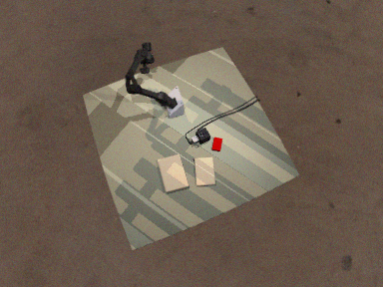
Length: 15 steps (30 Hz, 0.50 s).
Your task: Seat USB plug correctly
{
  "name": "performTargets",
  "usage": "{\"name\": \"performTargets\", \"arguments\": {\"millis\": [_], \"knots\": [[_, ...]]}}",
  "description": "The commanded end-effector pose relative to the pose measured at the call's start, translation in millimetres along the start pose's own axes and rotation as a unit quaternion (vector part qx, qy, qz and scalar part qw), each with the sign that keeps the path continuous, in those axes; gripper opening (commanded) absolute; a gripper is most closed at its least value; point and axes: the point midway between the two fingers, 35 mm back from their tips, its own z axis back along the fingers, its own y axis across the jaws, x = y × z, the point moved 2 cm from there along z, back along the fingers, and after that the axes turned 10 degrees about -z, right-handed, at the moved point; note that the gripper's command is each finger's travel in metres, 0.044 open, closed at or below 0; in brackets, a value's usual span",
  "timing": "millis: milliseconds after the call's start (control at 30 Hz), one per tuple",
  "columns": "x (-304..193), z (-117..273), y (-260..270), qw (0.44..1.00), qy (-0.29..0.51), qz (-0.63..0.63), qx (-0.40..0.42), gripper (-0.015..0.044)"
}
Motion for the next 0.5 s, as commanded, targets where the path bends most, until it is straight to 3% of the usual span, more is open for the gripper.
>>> {"name": "performTargets", "arguments": {"millis": [0,233,467], "knots": [[2.4,2.2,1.4,1.0,-0.004,-0.004,0.004,0.0426],[89.7,93.3,27.3,0.966,-0.141,-0.173,0.13,0.044],[157.9,194.1,2.5,0.89,-0.222,-0.316,0.242,0.044]]}}
